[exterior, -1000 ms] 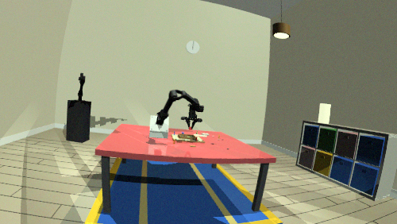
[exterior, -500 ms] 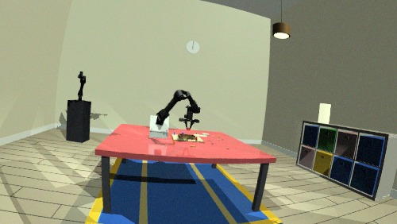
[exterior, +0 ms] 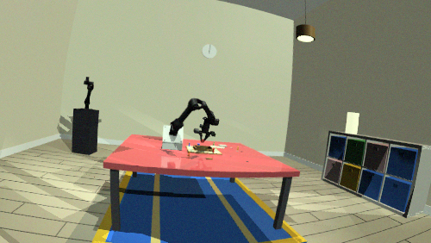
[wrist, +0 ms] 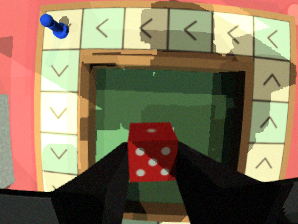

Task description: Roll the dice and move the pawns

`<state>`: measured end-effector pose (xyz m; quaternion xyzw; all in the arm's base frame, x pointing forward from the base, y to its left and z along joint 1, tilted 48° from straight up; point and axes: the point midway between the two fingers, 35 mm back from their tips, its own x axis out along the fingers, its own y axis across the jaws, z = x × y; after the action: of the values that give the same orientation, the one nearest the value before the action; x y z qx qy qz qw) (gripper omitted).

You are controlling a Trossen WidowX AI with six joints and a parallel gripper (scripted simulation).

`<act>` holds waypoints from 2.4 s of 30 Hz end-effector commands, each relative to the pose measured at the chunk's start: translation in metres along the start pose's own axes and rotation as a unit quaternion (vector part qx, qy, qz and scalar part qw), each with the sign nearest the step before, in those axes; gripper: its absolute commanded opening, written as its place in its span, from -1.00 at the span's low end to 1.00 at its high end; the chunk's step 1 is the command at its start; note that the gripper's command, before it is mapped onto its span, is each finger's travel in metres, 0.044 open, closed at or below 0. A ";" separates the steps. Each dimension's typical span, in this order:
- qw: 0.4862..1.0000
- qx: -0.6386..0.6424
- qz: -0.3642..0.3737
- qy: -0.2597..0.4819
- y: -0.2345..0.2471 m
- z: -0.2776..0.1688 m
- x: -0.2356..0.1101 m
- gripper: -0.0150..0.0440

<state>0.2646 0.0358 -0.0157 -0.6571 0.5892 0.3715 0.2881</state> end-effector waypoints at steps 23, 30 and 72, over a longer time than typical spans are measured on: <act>0.953 -0.017 -0.043 -0.298 -0.003 -0.013 -0.026 -0.49; 0.953 -0.017 -0.043 -0.298 -0.002 -0.018 -0.035 -0.49; 0.997 -0.006 -0.025 0.079 0.000 0.008 -0.024 1.00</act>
<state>0.2623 0.0563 -0.0005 -0.7037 0.5906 0.3120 0.2424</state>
